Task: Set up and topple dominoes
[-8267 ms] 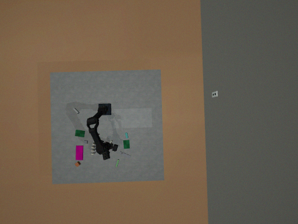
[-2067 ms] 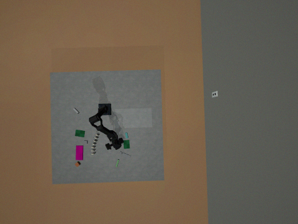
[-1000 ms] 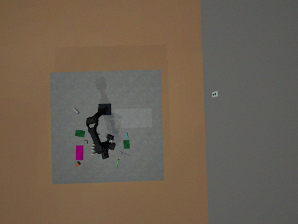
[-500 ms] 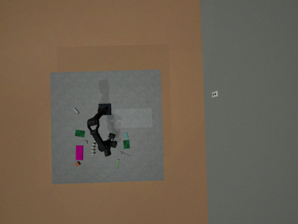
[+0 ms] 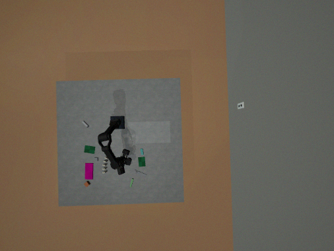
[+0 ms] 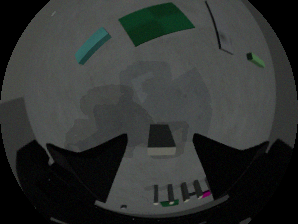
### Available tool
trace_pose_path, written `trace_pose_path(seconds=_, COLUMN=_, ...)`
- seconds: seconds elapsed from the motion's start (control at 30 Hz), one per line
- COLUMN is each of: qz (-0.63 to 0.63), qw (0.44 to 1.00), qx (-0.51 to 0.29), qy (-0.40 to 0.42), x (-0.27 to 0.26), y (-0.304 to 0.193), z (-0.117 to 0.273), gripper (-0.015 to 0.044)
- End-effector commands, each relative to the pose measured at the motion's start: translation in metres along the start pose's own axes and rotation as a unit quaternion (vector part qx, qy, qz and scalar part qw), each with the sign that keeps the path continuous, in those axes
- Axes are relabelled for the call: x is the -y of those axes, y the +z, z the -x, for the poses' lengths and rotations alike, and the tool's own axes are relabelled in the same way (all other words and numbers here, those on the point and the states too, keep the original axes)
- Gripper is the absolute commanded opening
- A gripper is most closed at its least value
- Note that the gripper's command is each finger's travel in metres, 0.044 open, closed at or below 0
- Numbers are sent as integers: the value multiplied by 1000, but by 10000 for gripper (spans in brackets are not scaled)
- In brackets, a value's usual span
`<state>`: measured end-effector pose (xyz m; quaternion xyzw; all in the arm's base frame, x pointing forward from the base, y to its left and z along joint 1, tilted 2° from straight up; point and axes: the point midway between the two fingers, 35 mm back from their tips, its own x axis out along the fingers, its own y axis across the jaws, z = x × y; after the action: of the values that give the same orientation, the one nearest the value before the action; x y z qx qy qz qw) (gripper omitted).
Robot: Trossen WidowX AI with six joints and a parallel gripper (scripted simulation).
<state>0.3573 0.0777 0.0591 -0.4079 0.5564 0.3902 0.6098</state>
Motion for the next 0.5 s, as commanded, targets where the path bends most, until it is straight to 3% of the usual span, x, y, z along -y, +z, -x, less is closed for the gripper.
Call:
trace_pose_path(seconds=0.0, qz=3, qw=1000, qx=1, qy=3, x=-1, y=0, z=-2, gripper=309)
trace_pose_path(seconds=0.27, qz=3, qw=1000, qx=1, qy=3, x=-1, y=0, z=-2, gripper=107)
trace_pose_path(seconds=0.47, qz=3, qw=1000, qx=1, qy=3, x=-1, y=0, z=-2, gripper=107)
